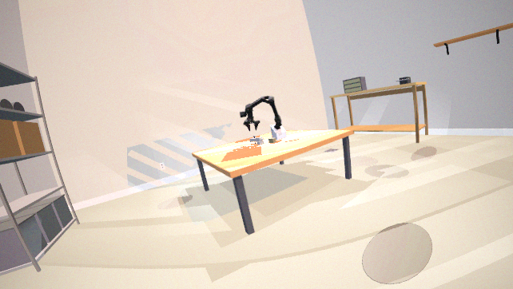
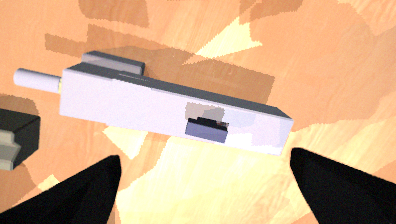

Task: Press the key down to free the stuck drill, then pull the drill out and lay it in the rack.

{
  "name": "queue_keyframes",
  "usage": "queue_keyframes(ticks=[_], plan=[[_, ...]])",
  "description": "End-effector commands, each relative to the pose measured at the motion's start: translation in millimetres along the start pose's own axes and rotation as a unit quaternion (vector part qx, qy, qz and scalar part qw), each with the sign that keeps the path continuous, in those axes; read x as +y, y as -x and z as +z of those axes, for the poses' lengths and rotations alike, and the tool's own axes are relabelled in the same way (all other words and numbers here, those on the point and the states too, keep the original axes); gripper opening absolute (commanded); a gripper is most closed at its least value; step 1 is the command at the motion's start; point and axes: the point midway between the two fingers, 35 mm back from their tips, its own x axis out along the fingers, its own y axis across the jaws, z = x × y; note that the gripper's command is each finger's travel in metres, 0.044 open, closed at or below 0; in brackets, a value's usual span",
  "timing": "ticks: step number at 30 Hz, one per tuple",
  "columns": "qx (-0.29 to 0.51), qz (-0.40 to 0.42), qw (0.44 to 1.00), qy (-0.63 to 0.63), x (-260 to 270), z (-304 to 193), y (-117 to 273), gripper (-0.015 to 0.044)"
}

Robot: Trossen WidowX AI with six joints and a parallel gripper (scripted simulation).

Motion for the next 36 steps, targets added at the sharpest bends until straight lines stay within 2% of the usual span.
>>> queue_keyframes(ticks=[1, 5, 9, 36], plan=[[0.003, -0.003, 0.970, 0.244, 54.3, 25.4, -27.4, 0.0440], [-0.002, 0.005, 0.885, 0.465, 105.8, 32.3, -54.2, 0.0440], [-0.010, 0.015, 0.803, 0.596, 139.4, 29.6, -70.8, 0.0440], [-0.010, 0.015, 0.800, 0.599, 137.9, 29.3, -79.9, 0.0440]])
